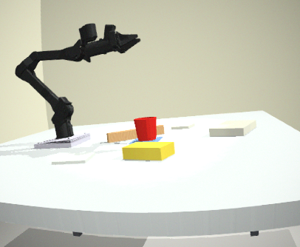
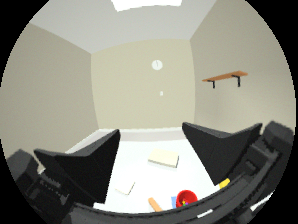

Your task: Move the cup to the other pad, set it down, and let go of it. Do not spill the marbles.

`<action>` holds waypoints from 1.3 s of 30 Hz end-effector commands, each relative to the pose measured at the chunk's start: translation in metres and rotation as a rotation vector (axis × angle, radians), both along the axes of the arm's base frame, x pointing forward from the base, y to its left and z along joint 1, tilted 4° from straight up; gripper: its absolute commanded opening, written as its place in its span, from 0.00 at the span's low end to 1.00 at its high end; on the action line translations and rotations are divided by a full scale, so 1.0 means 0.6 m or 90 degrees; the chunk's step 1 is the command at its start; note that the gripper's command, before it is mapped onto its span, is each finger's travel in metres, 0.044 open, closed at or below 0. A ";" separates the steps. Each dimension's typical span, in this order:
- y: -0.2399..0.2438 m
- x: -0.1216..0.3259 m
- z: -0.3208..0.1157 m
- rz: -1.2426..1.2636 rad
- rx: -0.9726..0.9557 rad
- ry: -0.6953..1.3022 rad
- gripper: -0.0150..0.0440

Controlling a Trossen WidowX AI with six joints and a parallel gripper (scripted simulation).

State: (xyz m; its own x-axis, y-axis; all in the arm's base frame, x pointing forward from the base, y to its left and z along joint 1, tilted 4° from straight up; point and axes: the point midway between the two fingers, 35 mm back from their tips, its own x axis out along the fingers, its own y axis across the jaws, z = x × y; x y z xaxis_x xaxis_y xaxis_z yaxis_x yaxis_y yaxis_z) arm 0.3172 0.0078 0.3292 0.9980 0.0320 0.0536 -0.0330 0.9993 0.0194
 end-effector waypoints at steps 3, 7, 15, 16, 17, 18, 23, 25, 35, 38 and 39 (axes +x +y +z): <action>-0.012 0.024 -0.032 -0.015 -0.082 0.074 0.80; -0.051 0.066 -0.125 -0.003 -0.299 0.286 0.62; -0.121 0.062 -0.282 0.231 -0.613 0.636 0.50; -0.127 0.057 -0.295 0.269 -0.636 0.664 0.50; -0.133 0.051 -0.307 0.309 -0.656 0.691 0.50; -0.139 0.045 -0.319 0.352 -0.675 0.715 0.50; -0.165 0.004 -0.371 0.617 -0.738 0.804 0.50; -0.171 -0.009 -0.382 0.702 -0.743 0.814 0.50; -0.167 -0.007 -0.384 0.719 -0.744 0.815 0.50; -0.167 -0.007 -0.384 0.719 -0.744 0.815 0.50; -0.167 -0.007 -0.384 0.719 -0.744 0.815 0.50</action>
